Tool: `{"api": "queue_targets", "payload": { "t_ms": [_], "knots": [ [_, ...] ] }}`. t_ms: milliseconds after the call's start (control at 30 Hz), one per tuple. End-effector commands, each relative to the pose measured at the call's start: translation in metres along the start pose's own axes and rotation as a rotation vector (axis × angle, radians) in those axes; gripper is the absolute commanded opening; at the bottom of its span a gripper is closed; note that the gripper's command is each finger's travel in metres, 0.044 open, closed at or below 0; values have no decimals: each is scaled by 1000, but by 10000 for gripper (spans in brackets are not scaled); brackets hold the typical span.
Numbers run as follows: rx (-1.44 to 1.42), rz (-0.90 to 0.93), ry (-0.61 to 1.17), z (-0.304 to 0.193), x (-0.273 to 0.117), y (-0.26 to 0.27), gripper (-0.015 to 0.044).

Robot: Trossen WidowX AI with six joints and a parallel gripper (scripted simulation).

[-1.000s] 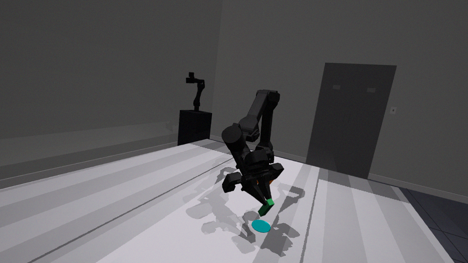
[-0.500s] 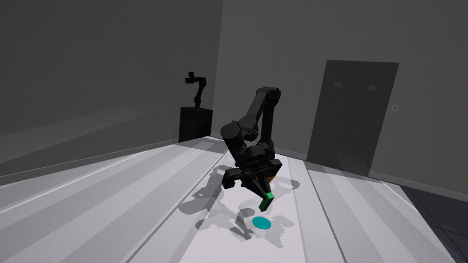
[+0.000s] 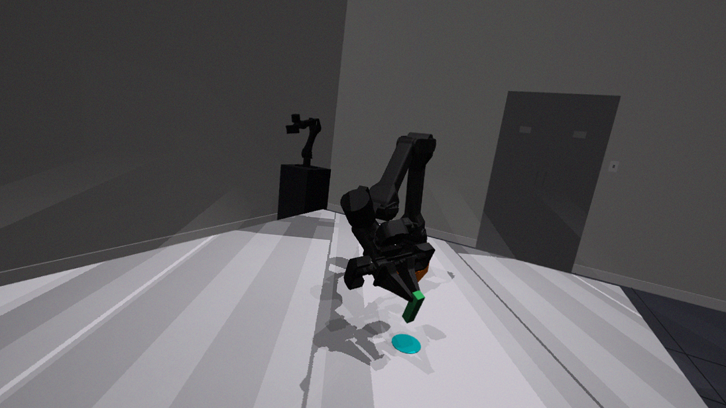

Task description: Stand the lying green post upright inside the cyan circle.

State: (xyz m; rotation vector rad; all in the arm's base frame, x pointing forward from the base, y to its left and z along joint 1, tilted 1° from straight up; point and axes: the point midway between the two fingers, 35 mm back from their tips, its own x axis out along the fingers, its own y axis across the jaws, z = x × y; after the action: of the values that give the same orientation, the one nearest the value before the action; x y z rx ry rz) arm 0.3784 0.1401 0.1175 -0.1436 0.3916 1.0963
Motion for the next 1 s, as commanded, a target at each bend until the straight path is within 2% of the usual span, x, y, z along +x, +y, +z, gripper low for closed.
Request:
{"api": "queue_targets", "payload": {
  "t_ms": [0,967],
  "knots": [
    [0,6,-20,0,-3,2,22],
    [-47,49,-162,-2,-24,15,22]
  ]
}}
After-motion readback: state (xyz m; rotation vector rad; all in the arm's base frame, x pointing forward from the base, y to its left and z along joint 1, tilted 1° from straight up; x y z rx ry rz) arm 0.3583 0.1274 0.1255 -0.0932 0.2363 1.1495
